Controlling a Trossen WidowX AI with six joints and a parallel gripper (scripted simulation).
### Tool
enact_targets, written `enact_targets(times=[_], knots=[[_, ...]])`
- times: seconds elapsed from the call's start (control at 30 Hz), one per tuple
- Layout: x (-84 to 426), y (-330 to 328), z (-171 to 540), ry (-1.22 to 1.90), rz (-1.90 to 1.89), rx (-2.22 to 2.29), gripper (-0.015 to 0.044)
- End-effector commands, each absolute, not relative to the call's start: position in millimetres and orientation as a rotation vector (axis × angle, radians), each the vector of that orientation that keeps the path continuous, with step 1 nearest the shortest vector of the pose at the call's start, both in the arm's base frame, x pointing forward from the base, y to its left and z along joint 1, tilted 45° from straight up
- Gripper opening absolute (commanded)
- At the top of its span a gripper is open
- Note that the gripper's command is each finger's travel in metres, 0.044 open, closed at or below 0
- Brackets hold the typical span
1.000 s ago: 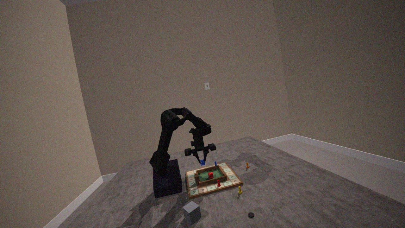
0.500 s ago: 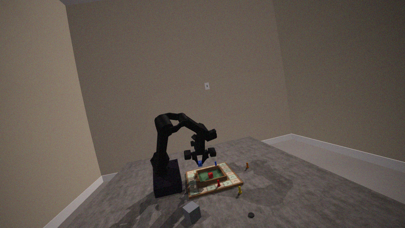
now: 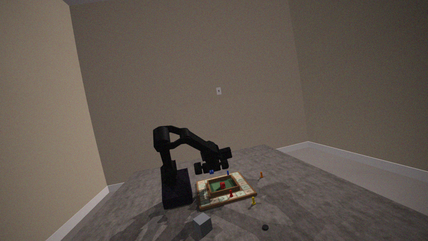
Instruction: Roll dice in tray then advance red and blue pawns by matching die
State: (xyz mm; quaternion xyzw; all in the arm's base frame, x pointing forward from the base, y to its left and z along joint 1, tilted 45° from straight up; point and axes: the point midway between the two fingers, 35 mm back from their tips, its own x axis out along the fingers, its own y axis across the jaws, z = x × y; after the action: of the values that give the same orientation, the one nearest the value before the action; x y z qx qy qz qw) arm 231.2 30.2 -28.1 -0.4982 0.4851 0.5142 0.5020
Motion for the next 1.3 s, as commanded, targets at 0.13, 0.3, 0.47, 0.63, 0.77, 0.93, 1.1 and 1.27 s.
enact_targets(times=[0.13,0.3,0.47,0.63,0.77,0.93,1.1,1.27], knots=[[259.1,35.2,-11.8,1.117,1.26,-1.192,0.0],[301.5,40.7,16.0,1.115,1.258,-1.193,0.0],[304.4,40.9,18.8,1.115,1.258,-1.193,0.0],[305.3,41.0,19.3,1.115,1.258,-1.193,0.0],[305.3,41.0,19.3,1.115,1.258,-1.193,0.0],[290.7,40.3,20.2,1.115,1.258,-1.193,0.0],[239.2,37.3,18.7,1.118,1.261,-1.191,0.0],[237.2,37.2,18.5,1.118,1.261,-1.191,0.0]])
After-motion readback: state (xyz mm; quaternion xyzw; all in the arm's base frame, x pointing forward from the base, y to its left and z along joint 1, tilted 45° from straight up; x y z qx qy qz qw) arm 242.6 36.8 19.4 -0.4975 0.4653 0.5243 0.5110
